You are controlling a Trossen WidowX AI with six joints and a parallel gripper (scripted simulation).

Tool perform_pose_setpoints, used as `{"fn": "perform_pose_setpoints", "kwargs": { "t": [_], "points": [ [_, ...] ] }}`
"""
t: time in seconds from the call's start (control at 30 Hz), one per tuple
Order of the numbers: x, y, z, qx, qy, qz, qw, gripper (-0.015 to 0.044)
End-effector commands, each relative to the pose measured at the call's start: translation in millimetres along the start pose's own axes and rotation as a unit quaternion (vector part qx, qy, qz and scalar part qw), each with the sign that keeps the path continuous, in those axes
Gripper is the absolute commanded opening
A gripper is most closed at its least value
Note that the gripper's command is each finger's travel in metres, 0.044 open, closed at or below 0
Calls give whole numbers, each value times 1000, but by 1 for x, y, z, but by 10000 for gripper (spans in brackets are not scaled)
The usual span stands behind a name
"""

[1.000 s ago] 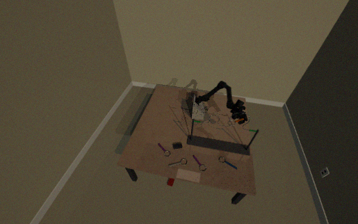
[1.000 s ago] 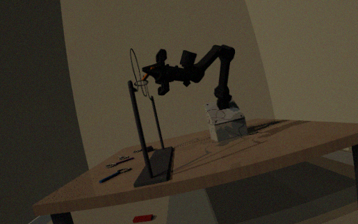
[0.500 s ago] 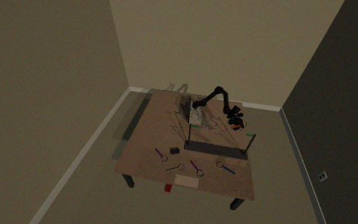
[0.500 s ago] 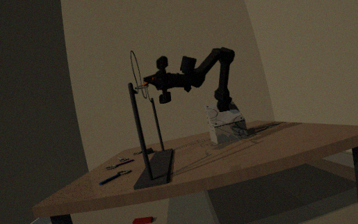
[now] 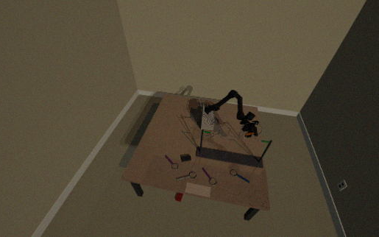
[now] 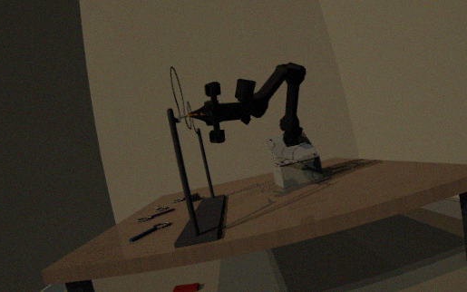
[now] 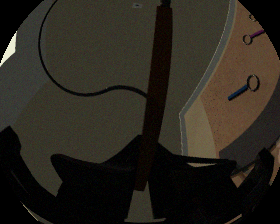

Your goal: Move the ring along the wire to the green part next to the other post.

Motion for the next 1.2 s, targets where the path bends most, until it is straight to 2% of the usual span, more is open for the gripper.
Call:
{"fn": "perform_pose_setpoints", "kwargs": {
  "t": [0.0, 1.17],
  "points": [
    [-3, -14, -2, 23, 2, -29, 999, -150],
    [-23, -73, -21, 144, 31, -238, 960, -150]
  ]
}}
Point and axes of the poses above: the point midway between the two fingers, 35 mm back from their tips, its own z axis out along the fingers, its own y axis across the jaws, x = y × z, the point moved 4 cm from there along -z, back along the fingers
